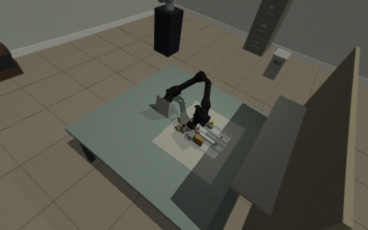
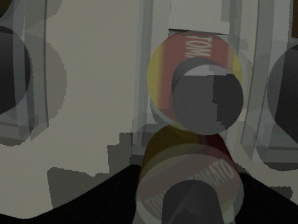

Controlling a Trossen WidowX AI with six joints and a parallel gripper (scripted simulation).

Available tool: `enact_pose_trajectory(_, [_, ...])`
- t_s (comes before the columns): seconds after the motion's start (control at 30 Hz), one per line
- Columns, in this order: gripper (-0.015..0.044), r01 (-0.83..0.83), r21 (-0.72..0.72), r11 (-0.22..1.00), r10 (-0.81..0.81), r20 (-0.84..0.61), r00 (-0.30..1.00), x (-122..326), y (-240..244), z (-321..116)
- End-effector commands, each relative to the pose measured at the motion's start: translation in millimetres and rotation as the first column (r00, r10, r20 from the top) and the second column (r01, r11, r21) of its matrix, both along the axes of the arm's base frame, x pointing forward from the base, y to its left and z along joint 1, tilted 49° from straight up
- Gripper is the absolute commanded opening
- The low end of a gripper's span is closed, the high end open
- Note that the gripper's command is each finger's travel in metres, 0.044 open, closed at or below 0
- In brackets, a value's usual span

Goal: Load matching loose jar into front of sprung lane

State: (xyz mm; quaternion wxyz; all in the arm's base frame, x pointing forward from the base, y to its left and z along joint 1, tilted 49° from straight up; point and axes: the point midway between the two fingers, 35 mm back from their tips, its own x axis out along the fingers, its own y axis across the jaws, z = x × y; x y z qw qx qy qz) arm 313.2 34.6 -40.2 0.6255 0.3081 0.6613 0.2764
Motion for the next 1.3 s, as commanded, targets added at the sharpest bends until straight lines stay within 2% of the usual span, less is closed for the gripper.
enact_pose_trajectory(0.0, [0.0,0.006,0.003,1.0,-0.006,0.017,1.0,7.7,-0.7,2.3])
enact_pose_trajectory(1.27, [0.0,0.006,0.003,1.0,-0.006,0.018,1.0,22.9,-2.5,5.1])
